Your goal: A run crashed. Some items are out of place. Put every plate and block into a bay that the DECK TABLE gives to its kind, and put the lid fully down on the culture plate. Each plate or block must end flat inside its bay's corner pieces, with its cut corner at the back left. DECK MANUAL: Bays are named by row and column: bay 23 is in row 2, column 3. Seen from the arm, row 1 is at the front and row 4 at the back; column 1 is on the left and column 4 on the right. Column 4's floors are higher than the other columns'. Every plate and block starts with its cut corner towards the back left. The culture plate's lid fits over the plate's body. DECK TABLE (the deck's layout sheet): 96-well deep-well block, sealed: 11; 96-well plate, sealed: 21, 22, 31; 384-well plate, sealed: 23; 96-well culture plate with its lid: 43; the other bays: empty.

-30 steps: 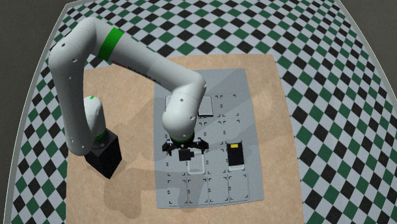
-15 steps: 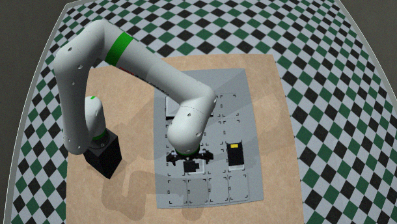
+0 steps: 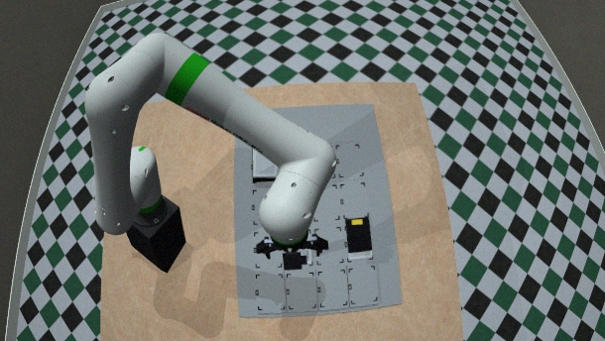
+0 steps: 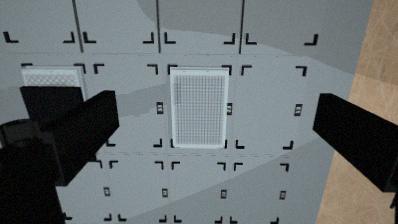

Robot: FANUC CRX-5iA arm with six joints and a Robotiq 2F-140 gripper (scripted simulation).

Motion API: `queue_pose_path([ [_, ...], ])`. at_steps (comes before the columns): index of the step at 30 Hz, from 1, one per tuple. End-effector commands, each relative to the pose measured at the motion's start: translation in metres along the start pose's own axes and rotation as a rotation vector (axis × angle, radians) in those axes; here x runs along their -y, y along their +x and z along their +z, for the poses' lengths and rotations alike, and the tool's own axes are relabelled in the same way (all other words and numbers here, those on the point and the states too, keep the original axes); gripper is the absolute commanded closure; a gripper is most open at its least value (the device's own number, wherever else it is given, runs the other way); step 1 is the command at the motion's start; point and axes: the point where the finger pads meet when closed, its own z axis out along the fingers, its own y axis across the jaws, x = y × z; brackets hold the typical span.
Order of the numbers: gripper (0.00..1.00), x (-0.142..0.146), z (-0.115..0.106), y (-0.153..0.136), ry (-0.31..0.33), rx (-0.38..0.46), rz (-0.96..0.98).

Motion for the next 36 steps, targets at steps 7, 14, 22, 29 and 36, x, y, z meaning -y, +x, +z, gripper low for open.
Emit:
queue_pose_path([
  [7, 0.00, 0.0005, -0.0007, 0.0003, 0.001, -0.001, 0.000],
  [14, 0.00, 0.0005, -0.0007, 0.0003, 0.001, -0.001, 0.000],
  [22, 0.00, 0.0005, -0.0007, 0.0003, 0.001, -0.001, 0.000],
  [29, 0.00, 0.0005, -0.0007, 0.0003, 0.001, -0.001, 0.000],
  [36, 0.00, 0.0005, -0.0007, -0.0076, 0.001, -0.001, 0.000],
])
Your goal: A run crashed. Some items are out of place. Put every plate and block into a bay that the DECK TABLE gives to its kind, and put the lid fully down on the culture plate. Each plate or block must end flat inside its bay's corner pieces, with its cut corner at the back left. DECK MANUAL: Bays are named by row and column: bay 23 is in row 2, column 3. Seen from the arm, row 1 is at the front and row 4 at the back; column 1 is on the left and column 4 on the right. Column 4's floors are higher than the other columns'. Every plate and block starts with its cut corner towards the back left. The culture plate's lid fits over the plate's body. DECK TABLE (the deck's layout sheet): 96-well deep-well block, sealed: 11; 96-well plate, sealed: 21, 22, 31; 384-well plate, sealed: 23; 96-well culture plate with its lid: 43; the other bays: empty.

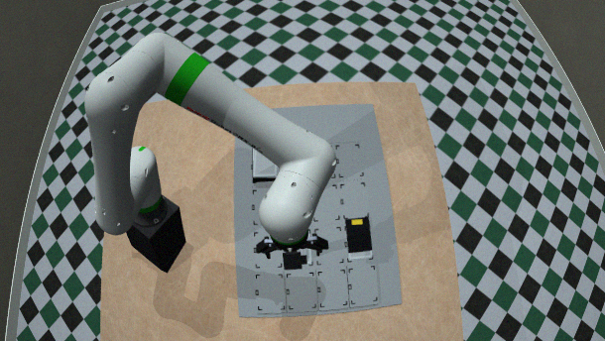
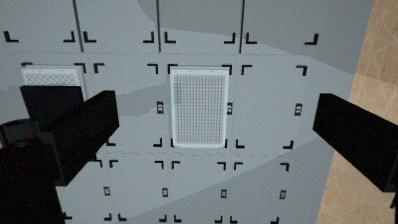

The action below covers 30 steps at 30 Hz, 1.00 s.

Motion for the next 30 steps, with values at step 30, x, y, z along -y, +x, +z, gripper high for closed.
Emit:
queue_pose_path([
  [30, 0.00, 0.000, 0.000, -0.111, 0.001, -0.001, 0.000],
])
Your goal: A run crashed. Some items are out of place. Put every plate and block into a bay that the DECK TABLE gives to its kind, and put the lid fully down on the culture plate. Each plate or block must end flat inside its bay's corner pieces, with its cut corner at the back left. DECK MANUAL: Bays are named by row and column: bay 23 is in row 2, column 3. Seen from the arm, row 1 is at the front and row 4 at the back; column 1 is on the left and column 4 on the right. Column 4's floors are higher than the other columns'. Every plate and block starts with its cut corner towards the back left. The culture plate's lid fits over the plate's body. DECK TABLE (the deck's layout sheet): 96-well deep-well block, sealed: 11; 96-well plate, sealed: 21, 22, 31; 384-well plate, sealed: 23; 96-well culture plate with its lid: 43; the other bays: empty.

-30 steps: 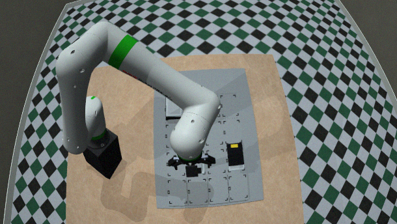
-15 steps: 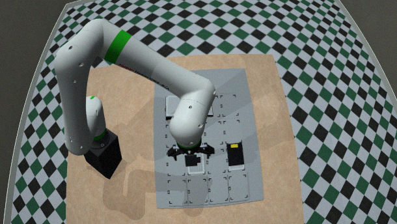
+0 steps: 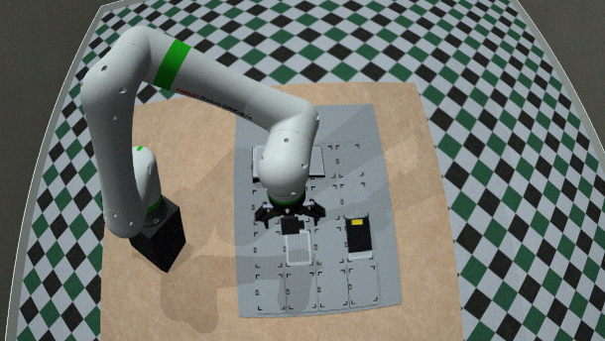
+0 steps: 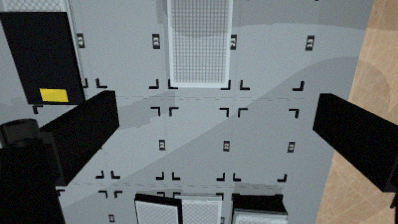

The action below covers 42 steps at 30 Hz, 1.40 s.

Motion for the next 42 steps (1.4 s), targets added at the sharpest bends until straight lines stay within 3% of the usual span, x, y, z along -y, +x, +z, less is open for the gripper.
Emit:
queue_pose_path([
  [1, 0.00, 0.001, -0.001, -0.017, 0.001, -0.002, 0.000],
  [15, 0.00, 0.001, -0.001, -0.065, 0.001, -0.002, 0.000],
  [42, 0.00, 0.001, -0.001, -0.065, 0.001, -0.002, 0.000],
])
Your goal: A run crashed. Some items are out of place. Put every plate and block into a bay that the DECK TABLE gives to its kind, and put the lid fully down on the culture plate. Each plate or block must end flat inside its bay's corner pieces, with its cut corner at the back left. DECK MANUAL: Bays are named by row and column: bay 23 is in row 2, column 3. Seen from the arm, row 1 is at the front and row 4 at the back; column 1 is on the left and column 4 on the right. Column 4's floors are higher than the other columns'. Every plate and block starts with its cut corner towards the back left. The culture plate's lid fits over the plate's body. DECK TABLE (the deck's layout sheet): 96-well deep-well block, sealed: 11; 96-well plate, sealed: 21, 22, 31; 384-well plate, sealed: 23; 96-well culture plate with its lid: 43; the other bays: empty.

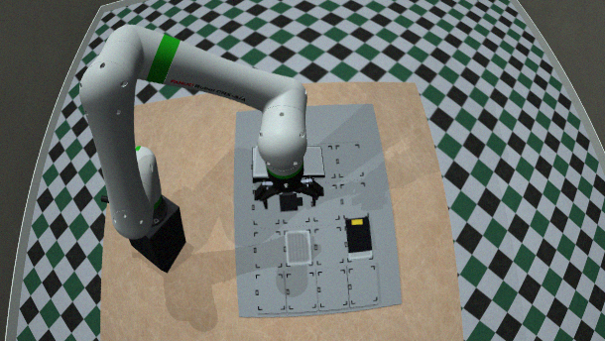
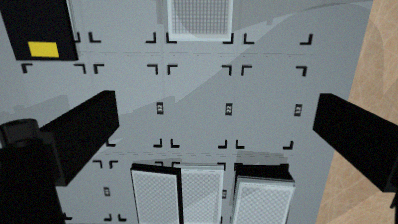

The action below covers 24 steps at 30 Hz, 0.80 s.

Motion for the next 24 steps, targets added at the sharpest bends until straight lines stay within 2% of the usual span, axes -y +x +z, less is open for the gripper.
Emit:
queue_pose_path([
  [1, 0.00, 0.0006, -0.0006, 0.0001, 0.001, 0.000, 0.000],
  [22, 0.00, 0.0006, -0.0006, 0.0001, 0.001, 0.000, 0.000],
  [24, 0.00, 0.0006, -0.0006, -0.0079, 0.001, 0.000, 0.000],
])
